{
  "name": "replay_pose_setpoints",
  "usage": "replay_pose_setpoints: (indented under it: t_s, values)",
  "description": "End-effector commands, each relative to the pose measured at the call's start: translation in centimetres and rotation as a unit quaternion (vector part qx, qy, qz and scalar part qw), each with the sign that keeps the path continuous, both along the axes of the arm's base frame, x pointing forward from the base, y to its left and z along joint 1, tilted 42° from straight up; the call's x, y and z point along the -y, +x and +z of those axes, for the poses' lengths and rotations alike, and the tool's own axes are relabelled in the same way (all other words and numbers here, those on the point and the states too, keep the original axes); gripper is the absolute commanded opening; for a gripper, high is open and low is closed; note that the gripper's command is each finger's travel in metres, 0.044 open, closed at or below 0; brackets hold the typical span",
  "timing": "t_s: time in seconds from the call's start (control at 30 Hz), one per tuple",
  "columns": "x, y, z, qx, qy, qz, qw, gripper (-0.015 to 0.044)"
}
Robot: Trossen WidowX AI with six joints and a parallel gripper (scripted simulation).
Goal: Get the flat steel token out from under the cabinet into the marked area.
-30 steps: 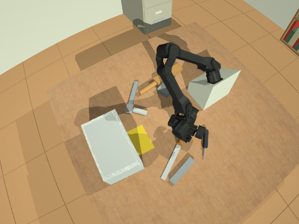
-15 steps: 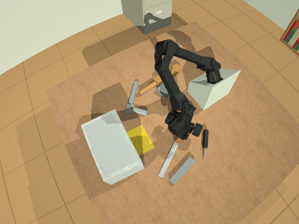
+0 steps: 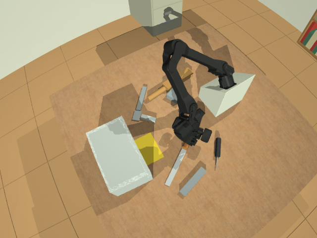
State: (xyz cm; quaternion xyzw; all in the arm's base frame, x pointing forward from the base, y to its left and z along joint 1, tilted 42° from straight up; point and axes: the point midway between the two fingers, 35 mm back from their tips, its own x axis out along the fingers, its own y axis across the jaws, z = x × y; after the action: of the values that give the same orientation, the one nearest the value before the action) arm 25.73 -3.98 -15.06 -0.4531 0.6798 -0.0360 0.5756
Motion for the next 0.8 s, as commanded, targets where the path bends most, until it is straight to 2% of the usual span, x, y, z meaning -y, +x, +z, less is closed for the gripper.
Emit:
replay_pose_setpoints:
  t_s: [0.0, 0.77]
  values:
    - [0.4, 0.2, 0.5, 0.002, -0.001, 0.001, 1.000, 0.0000]
    - [2.6, 0.9, 2.4, 0.002, -0.002, 0.001, 1.000, 0.0000]
